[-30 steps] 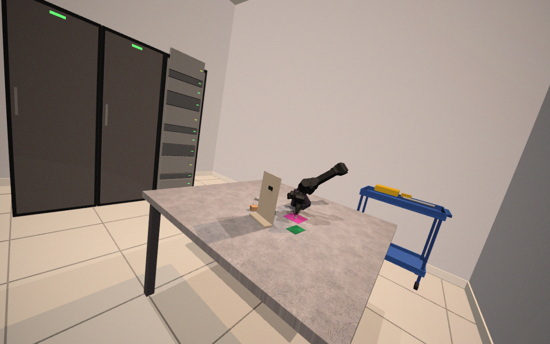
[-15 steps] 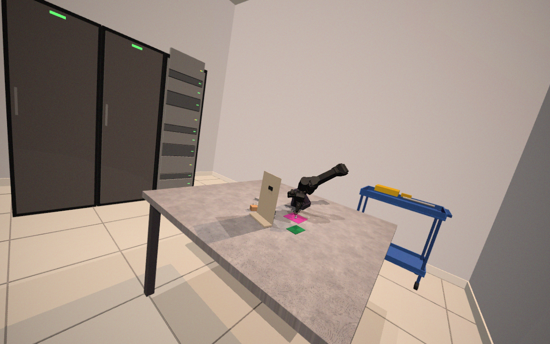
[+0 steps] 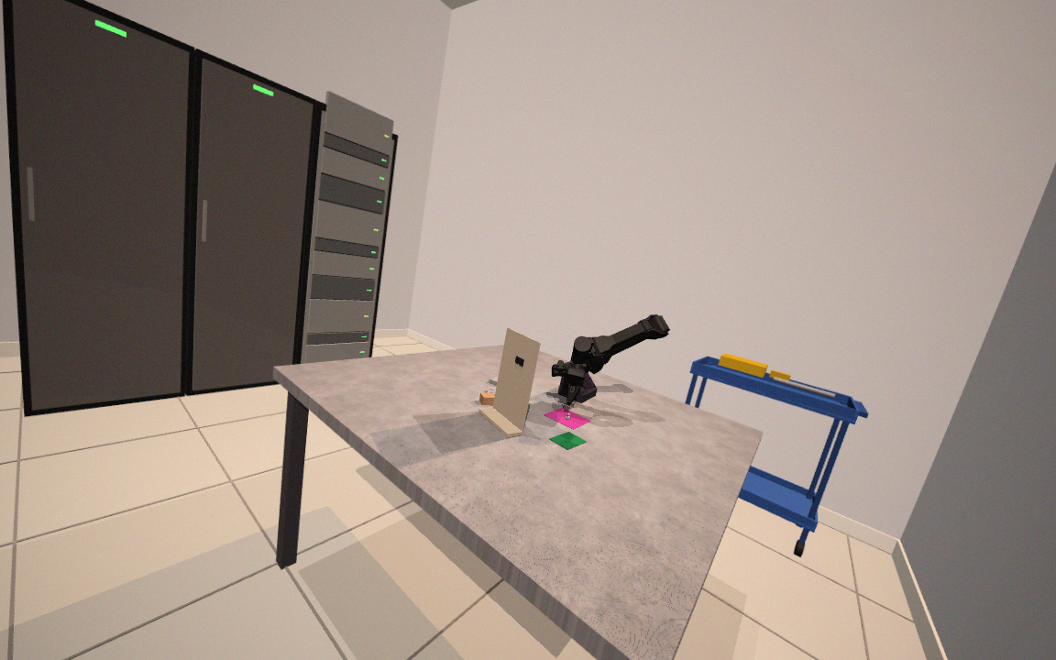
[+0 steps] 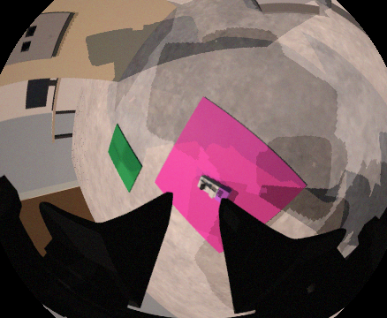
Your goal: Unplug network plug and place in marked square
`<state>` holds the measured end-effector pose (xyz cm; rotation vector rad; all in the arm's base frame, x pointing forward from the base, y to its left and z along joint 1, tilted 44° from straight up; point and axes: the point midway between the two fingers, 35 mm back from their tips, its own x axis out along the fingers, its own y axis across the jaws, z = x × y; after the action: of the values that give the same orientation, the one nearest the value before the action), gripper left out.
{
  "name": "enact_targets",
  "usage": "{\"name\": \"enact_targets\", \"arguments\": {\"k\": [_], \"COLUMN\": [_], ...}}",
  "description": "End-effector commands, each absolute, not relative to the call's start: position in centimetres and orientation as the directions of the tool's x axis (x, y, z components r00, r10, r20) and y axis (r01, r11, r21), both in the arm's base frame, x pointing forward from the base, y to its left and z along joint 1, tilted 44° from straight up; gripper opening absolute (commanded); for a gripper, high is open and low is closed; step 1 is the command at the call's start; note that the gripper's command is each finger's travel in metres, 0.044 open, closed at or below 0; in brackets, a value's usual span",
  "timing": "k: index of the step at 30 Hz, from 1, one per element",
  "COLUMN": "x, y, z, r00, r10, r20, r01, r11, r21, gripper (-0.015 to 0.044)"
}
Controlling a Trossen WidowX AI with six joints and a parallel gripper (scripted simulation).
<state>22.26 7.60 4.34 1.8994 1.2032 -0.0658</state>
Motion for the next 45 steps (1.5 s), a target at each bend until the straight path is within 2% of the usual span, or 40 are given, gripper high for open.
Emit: {"name": "enact_targets", "arguments": {"k": [1, 45], "x": [22.4, 22.3], "y": [7.4, 4.6], "z": [4.6, 6.8], "r00": [0.531, 0.521], "r10": [0.715, 0.713], "r20": [-0.455, -0.469], "r01": [0.755, 0.763], "r11": [-0.156, -0.144], "r21": [0.636, 0.630], "gripper": [0.0156, 0.0156]}}
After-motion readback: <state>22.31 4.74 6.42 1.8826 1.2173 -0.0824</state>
